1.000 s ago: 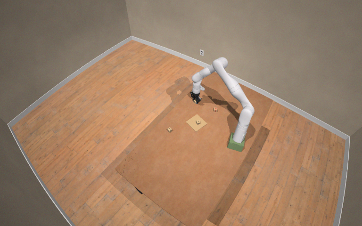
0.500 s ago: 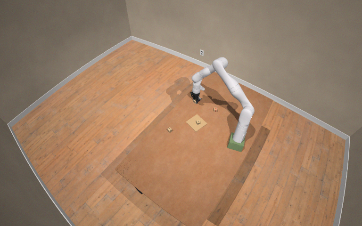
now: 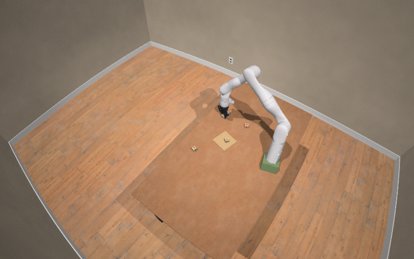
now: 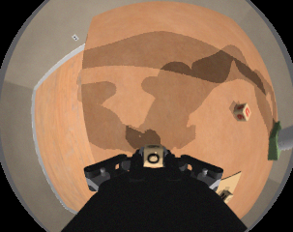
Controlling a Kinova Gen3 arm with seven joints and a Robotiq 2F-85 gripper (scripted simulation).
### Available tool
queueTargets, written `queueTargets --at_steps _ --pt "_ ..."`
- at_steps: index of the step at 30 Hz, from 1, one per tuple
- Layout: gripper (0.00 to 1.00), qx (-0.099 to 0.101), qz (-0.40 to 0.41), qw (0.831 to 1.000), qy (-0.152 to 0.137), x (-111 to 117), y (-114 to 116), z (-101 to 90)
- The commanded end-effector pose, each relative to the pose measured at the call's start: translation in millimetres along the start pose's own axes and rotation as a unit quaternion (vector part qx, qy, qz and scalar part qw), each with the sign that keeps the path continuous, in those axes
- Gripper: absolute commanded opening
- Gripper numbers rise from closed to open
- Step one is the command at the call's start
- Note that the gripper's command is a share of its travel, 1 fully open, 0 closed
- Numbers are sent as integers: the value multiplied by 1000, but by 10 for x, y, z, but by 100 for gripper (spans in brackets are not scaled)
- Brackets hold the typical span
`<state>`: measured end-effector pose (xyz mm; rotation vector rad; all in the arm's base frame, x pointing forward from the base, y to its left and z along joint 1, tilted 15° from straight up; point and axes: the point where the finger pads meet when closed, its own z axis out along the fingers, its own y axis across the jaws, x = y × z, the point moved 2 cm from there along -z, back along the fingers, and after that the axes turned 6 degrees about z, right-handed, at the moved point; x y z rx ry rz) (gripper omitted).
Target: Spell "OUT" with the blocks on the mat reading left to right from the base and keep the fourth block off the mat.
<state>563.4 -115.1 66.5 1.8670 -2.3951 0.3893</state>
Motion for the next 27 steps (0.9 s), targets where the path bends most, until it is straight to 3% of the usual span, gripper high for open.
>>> queueTargets --at_steps 1,11,21,27 --pt "26 1 0 1000 0 -1 -3 -7" --pt "26 1 0 1000 0 -1 -3 -121" --pt "26 1 0 1000 0 -1 -3 -812" --pt "26 1 0 1000 0 -1 -2 -992"
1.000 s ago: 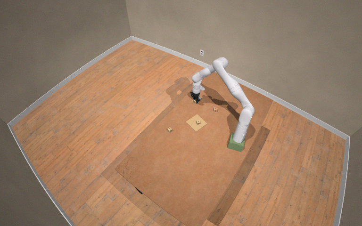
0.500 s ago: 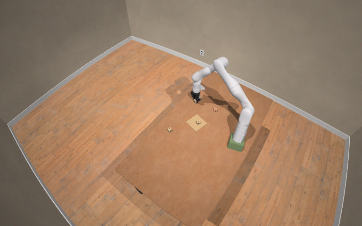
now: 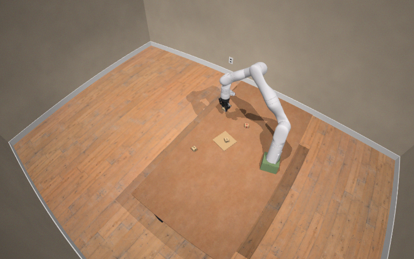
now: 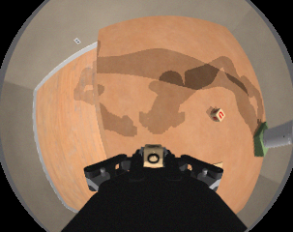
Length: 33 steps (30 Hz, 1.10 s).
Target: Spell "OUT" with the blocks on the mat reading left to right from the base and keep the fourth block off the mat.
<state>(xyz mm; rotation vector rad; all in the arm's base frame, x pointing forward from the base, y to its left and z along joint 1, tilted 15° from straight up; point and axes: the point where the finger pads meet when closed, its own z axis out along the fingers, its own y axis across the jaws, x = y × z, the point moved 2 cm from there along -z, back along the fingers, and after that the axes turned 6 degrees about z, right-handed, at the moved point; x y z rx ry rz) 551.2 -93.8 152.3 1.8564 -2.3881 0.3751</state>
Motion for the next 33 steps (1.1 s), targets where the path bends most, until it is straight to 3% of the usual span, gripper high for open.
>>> queueTargets --at_steps 1,33 --pt "26 8 0 1000 -3 -17 -37 -102" --pt "26 8 38 999 -3 -63 21 -118"
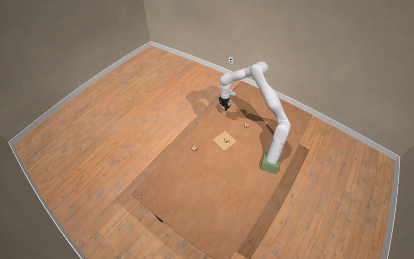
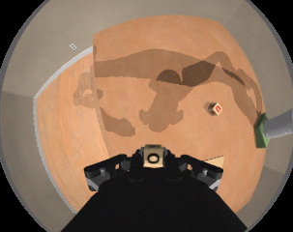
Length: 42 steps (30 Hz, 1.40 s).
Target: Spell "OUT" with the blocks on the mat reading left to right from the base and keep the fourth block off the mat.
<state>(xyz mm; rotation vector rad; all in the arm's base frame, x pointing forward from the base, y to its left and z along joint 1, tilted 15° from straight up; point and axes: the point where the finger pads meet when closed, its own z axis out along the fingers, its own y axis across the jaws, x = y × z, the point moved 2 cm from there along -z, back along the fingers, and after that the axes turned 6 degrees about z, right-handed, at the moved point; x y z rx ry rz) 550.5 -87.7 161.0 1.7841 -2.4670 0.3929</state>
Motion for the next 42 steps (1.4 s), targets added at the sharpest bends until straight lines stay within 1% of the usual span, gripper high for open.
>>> queueTargets --at_steps 1,8,17,19,24,29,34,36,39,42 --pt "26 1 3 1000 0 -26 13 -17" --pt "26 1 41 999 -1 -65 72 -20" --pt "26 1 124 992 -1 -165 216 -22" --pt "26 1 124 992 -1 -165 216 -22" --pt "26 1 184 983 -1 -237 320 -23" --pt "26 1 252 968 -1 -322 442 -25" --pt "26 1 328 945 -1 -417 577 -27" --pt "26 1 328 945 -1 -417 577 -27" --pt "26 1 376 927 -1 -479 666 -28" --pt "26 1 425 905 -1 -544 758 -29"
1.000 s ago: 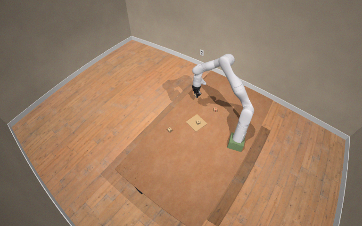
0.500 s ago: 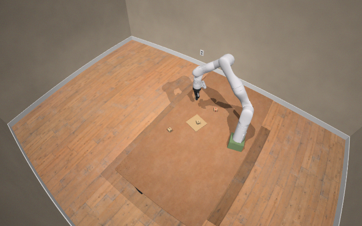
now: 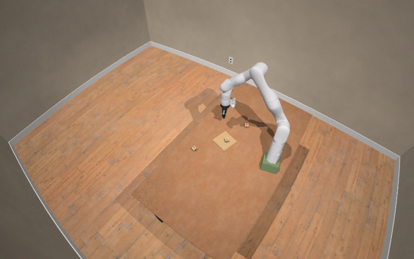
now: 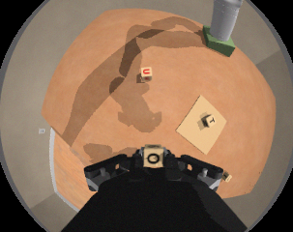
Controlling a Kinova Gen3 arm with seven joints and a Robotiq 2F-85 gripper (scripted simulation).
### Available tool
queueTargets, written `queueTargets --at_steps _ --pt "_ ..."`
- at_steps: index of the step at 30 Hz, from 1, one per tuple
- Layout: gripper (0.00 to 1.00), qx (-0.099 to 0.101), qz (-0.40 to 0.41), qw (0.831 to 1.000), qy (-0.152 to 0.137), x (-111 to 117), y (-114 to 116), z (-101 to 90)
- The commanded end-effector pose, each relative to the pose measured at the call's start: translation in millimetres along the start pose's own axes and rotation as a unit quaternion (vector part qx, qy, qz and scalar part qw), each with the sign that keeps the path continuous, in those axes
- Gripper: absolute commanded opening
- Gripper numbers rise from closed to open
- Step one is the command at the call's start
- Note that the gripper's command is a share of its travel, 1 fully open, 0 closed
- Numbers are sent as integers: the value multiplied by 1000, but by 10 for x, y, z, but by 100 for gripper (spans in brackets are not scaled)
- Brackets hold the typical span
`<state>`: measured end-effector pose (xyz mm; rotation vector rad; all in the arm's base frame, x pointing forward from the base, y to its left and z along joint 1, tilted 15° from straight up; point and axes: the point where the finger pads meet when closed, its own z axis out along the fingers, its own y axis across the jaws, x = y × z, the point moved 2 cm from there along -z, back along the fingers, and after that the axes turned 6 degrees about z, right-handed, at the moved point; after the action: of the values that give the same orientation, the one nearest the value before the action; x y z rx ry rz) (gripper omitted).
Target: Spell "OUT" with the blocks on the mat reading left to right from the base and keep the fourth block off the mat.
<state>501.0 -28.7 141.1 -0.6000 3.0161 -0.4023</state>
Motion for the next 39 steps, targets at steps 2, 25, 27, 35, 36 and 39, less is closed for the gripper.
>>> queueTargets --at_steps 2,25,27,35,36,39 --pt "26 2 46 999 -2 8 220 -31" --pt "26 1 441 897 -3 222 1059 -37" --pt "26 1 458 889 -3 232 1098 -38" --pt "26 1 567 824 -3 298 1358 -40" --pt "26 1 581 814 -3 307 1393 -40" --pt "26 0 620 784 -3 332 1492 -41"
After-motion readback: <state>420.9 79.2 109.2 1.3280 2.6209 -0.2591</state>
